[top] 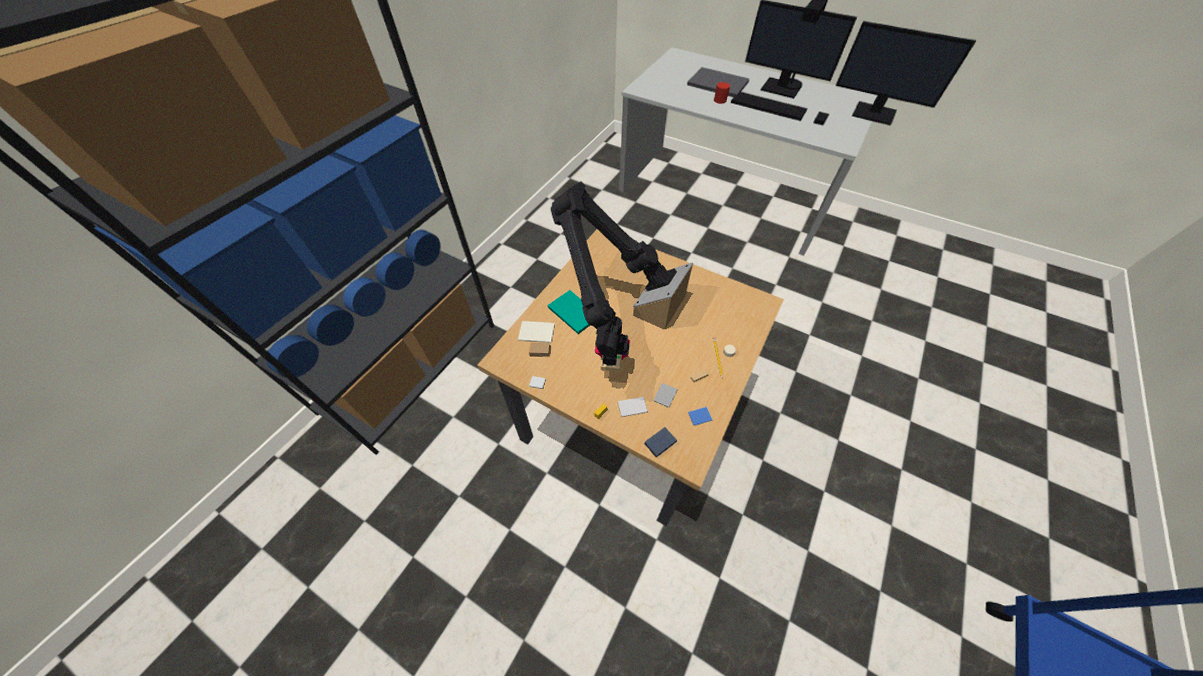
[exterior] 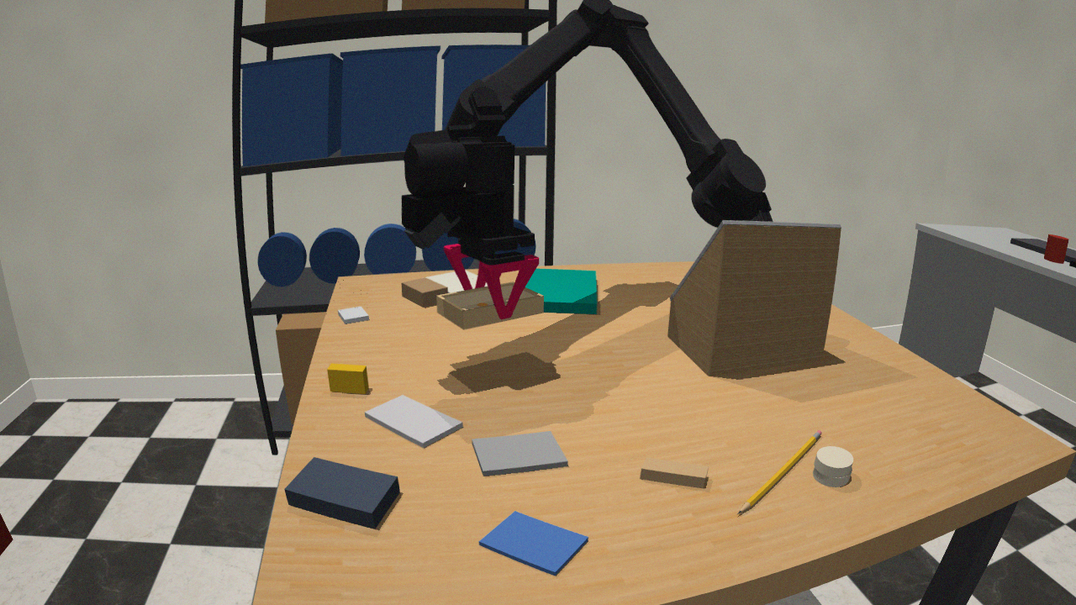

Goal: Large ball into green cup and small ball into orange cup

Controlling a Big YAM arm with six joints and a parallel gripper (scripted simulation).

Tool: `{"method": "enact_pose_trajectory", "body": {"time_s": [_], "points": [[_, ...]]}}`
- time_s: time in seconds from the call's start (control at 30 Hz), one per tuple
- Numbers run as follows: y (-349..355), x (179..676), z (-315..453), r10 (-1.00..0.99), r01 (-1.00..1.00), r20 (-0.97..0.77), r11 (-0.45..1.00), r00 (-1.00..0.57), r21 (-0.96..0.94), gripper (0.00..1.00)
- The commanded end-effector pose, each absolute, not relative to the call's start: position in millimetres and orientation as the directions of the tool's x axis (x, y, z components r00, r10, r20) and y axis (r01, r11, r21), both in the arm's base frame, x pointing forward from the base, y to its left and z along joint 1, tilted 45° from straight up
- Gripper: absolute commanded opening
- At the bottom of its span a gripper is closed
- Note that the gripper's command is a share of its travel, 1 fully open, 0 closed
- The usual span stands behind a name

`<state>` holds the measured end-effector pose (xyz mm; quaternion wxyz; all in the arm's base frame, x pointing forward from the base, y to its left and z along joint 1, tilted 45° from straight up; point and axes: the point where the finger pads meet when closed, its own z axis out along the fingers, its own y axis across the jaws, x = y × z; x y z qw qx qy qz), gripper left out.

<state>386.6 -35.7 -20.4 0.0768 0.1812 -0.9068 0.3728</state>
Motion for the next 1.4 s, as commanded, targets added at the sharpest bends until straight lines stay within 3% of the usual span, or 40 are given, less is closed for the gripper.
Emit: {"method": "enact_pose_trajectory", "body": {"time_s": [0.0, 1.37], "points": [[-21, 402, -7, -0.292, -0.374, 0.237, 0.65, -0.927, -0.661, 0.7], [-27, 403, -13, -0.27, -0.37, 0.253, 0.655, -0.929, -0.659, 0.7]]}}
